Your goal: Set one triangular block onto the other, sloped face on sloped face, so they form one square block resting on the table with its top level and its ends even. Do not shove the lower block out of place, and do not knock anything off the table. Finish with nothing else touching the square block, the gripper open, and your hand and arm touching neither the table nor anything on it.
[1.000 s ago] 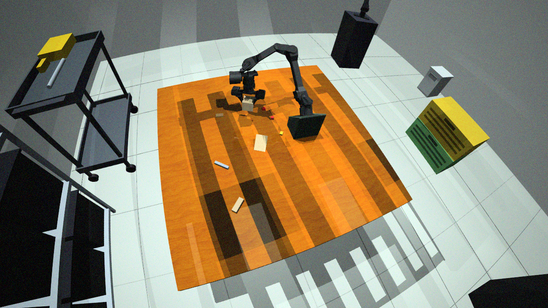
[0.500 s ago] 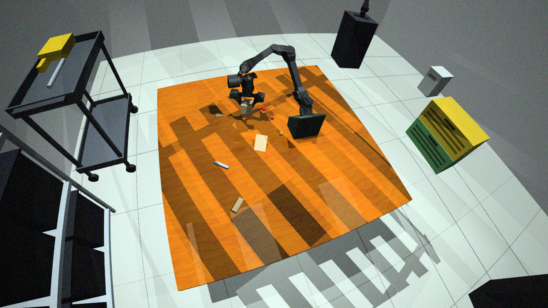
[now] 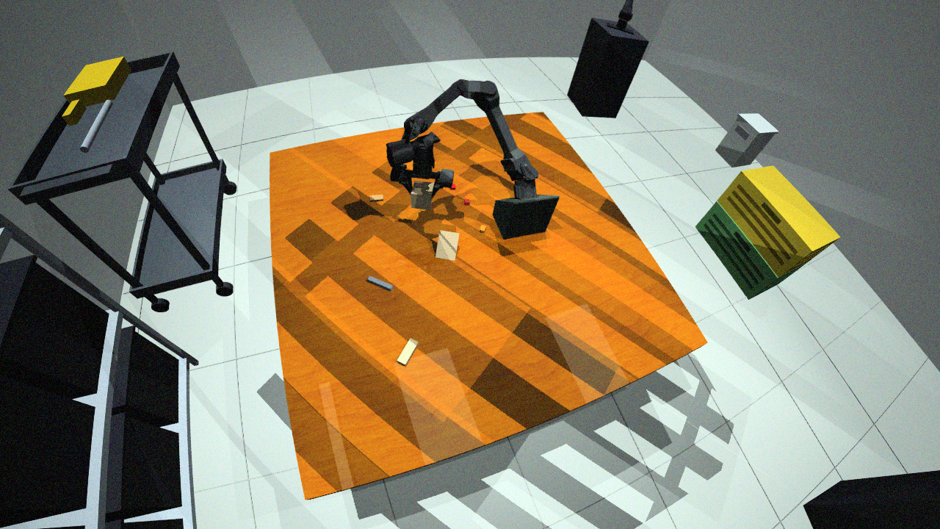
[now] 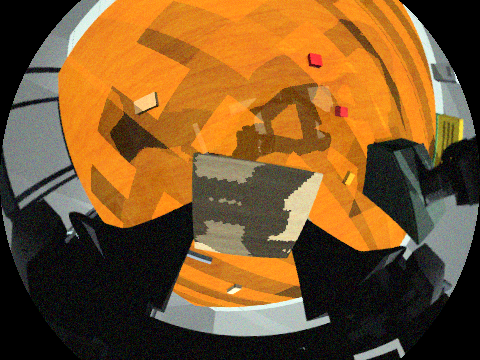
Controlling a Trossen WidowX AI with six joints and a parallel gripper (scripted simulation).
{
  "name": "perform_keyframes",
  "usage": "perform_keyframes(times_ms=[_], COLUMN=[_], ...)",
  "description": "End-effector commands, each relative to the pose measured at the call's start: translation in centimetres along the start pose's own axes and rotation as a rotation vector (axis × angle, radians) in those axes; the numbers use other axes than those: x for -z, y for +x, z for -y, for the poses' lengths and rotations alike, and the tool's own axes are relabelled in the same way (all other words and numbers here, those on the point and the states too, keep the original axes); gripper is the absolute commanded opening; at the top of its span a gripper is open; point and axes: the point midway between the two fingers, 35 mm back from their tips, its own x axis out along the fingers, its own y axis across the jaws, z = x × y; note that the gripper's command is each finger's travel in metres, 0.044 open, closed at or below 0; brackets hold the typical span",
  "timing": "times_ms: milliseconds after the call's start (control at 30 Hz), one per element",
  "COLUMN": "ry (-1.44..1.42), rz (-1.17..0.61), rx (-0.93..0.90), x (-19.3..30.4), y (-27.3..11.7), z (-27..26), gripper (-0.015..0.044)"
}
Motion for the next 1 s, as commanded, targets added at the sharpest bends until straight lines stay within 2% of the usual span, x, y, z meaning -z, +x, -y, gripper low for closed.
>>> perform_keyframes(times_ms=[0,967], ry=[-0.003,0.025], rz=[-0.008,0.022], rx=[0.008,0.006], x=[2.1,14.8], y=[-0.3,-2.1], z=[0.6,7.0], gripper=[0.0000,0.0000])
